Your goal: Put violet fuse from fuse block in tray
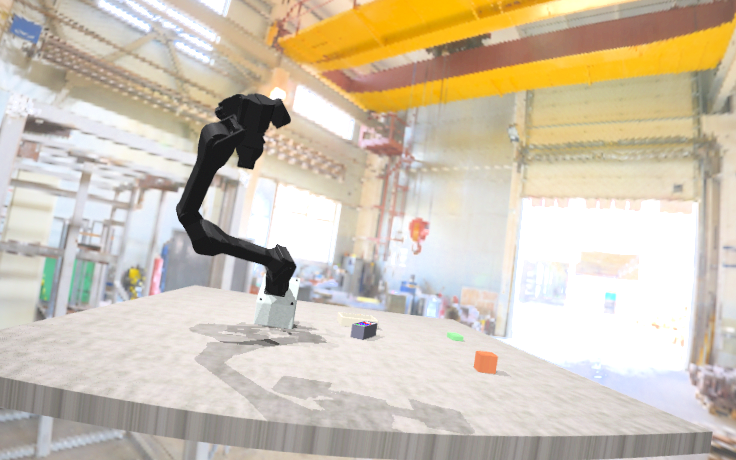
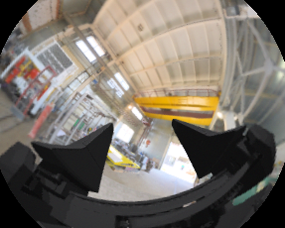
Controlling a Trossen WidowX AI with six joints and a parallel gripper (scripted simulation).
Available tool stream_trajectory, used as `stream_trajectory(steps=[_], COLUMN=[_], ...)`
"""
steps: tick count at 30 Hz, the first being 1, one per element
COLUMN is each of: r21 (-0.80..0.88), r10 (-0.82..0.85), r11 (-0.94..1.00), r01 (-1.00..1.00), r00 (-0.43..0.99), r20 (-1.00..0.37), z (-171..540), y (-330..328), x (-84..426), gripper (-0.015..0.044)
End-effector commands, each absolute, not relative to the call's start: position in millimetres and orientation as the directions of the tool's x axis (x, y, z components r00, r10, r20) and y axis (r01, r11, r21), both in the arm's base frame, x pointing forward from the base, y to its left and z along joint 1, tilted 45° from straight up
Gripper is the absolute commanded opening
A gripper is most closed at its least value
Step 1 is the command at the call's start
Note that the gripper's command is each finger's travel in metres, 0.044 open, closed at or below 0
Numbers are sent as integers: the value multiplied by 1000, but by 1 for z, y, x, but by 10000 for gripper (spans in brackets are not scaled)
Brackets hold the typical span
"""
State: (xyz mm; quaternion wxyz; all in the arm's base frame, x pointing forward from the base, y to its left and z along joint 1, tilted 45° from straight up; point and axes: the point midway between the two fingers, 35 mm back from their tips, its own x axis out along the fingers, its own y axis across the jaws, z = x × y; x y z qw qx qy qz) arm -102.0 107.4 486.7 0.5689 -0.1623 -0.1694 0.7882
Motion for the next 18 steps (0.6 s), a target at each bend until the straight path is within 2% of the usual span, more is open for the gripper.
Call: stream_trajectory(steps=[1, 4, 13, 18], r21=[-453, -443, -75, 56], r10=[952, 961, 960, 896], r11=[-294, -272, 9, 216], r01=[-842, -854, -997, -975], r00=[-298, -262, 30, 175], r20=[-64, -85, -279, -409], z=[486, 481, 442, 407], y=[108, 118, 170, 185], x=[-101, -79, 45, 109], gripper=[374, 295, 65, 65])
